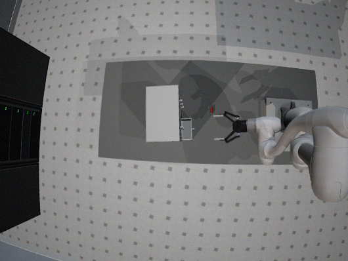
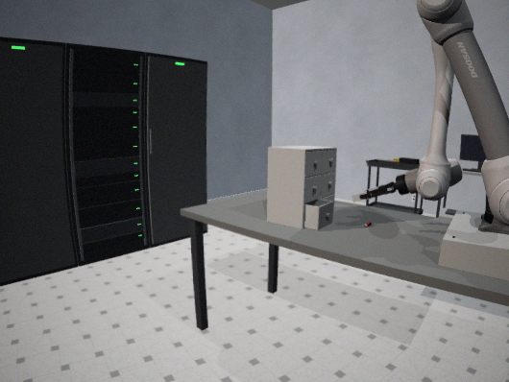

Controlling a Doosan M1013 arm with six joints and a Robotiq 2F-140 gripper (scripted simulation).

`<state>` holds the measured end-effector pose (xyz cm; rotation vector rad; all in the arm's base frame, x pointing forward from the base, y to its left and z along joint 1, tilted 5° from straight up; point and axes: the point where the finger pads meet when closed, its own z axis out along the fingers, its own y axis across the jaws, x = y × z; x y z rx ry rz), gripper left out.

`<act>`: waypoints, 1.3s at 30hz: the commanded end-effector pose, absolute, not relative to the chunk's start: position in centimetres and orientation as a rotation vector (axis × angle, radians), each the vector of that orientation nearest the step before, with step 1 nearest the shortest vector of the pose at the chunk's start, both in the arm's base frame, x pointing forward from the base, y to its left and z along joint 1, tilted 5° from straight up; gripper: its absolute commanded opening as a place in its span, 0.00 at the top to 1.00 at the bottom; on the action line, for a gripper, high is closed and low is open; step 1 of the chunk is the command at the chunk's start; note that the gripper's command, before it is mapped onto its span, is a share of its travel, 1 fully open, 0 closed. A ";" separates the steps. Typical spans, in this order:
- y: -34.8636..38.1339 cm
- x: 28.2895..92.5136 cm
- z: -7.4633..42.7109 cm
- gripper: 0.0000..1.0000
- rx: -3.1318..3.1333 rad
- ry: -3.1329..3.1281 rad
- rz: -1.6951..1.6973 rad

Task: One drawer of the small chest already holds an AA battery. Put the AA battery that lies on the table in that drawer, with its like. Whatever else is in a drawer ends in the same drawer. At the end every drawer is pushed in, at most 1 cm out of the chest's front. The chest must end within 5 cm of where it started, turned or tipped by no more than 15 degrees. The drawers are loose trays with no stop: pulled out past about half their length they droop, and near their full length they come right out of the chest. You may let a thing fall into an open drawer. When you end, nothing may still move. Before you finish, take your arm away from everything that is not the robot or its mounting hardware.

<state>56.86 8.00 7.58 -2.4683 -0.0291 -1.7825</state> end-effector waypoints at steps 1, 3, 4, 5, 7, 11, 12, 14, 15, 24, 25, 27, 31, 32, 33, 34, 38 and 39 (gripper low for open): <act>8.0 56.9 7.5 0.00 -2.459 -0.029 -1.795; 8.0 57.0 7.5 0.00 -2.458 -0.029 -1.796; 8.0 57.0 7.5 0.00 -2.458 -0.029 -1.796; 8.0 57.0 7.5 0.00 -2.458 -0.029 -1.796; 8.0 57.0 7.5 1.00 -2.458 -0.029 -1.796; 8.0 57.0 7.5 1.00 -2.458 -0.029 -1.796; 8.0 57.0 7.5 1.00 -2.458 -0.029 -1.796; 8.0 57.0 7.5 1.00 -2.458 -0.029 -1.796; 8.0 57.0 7.5 1.00 -2.458 -0.029 -1.796; 8.0 57.0 7.5 1.00 -2.458 -0.029 -1.796; 8.0 57.0 7.5 1.00 -2.458 -0.029 -1.796; 8.0 57.0 7.5 1.00 -2.458 -0.029 -1.796; 8.0 57.1 7.3 1.00 -2.458 -0.029 -1.796; 8.0 57.2 7.2 1.00 -2.458 -0.029 -1.796; 8.1 57.3 7.1 1.00 -2.458 -0.029 -1.796; 8.1 57.4 6.9 1.00 -2.458 -0.029 -1.796; 8.2 58.0 6.1 1.00 -2.458 -0.029 -1.796; 8.2 58.0 6.1 1.00 -2.458 -0.029 -1.796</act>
